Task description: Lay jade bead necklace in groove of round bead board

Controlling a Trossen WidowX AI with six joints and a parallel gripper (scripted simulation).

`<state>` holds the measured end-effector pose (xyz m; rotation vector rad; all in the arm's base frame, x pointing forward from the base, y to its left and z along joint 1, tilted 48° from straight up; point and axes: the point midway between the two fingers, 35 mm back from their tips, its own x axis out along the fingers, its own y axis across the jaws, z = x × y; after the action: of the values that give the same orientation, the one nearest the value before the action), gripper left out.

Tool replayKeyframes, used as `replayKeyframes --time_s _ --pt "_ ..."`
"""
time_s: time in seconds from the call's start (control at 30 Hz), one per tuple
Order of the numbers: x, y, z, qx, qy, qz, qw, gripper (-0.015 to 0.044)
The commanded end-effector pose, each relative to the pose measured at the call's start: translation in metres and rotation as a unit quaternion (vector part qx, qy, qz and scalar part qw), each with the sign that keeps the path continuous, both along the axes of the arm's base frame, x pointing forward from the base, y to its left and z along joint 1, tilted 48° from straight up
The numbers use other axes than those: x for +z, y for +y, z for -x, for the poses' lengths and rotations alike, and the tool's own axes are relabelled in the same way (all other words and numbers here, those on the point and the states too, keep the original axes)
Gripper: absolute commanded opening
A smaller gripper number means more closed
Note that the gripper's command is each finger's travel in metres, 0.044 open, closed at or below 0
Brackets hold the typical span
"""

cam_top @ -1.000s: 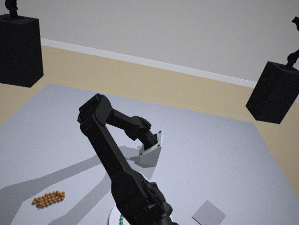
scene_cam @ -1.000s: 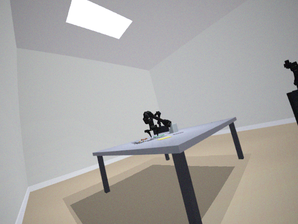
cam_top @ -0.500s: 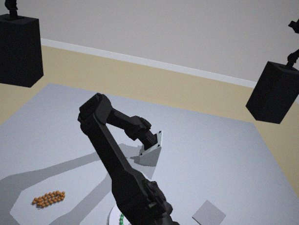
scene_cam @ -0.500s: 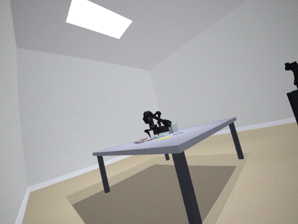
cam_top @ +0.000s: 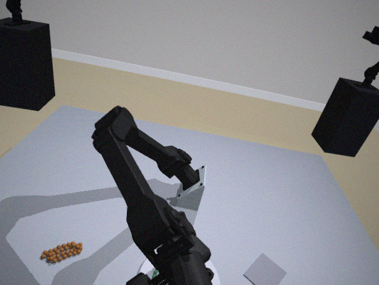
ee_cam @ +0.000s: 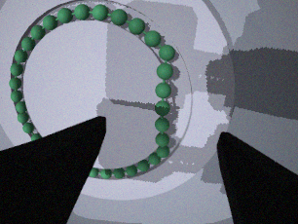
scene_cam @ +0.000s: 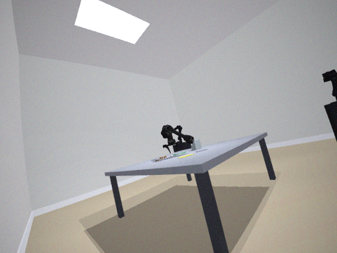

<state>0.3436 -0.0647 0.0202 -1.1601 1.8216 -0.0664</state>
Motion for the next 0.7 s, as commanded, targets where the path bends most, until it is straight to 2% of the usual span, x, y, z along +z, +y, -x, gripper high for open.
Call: replayKeyframes --time_s 0.0,0.07,0.67 --pt "0.025 -0.003 0.015 -0.035 -0.043 0.006 0.998 0.0151" --pt "0.028 -0.004 0.018 -0.041 -0.05 0.007 0.998 0.012" --pt "0.014 -0.018 0.019 -0.041 -0.05 0.006 0.998 0.012"
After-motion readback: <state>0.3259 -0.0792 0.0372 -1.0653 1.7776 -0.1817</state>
